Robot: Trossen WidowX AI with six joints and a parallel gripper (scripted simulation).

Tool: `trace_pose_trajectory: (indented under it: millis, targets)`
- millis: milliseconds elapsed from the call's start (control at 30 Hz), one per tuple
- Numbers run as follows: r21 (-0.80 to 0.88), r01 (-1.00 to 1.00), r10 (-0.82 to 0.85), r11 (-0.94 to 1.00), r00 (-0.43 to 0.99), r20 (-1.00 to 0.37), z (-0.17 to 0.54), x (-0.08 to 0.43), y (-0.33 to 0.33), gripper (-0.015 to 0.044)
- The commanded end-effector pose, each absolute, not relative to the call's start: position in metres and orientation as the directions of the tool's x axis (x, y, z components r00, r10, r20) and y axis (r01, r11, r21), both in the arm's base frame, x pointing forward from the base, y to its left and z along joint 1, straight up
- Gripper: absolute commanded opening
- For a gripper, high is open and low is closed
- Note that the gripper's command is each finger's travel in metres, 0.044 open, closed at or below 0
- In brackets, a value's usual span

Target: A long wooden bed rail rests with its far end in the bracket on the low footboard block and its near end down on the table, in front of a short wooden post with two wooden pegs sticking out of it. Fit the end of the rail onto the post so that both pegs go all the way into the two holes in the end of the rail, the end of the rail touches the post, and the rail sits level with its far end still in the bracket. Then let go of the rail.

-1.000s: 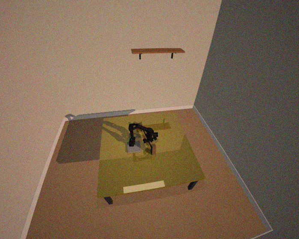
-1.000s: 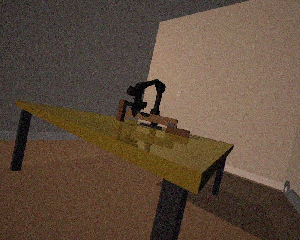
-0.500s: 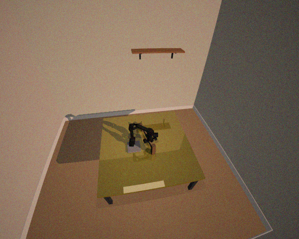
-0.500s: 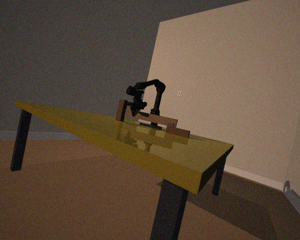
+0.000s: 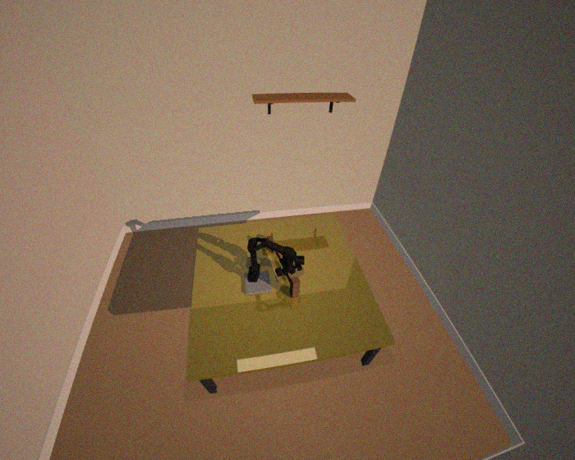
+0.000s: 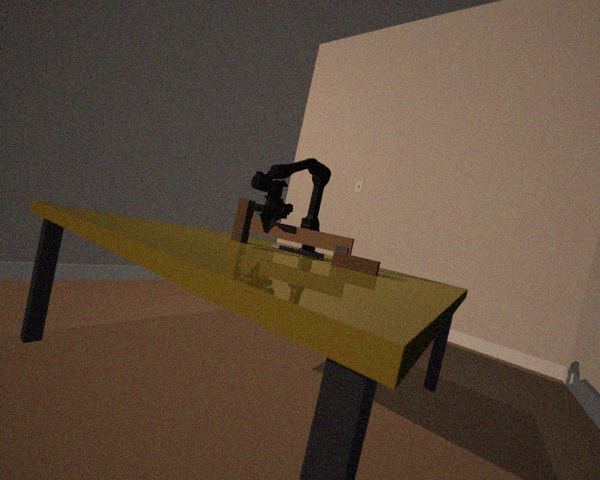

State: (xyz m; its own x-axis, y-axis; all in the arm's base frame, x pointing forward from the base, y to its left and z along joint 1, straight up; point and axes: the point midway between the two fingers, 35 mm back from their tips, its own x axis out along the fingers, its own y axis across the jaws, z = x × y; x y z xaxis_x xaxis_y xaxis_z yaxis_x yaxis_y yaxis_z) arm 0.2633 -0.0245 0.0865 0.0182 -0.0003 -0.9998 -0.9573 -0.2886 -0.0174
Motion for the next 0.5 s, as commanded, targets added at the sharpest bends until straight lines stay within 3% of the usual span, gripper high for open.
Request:
trace_pose_trajectory:
  millis: [0,467]
  targets:
    - [-0.023,-0.957,-0.002,-0.291,0.024,-1.000,0.0876,0.2653,-0.0267,0.0000]
    - [-0.023,-0.957,-0.003,-0.291,0.024,-1.000,0.0875,0.2664,-0.0308,0.0000]
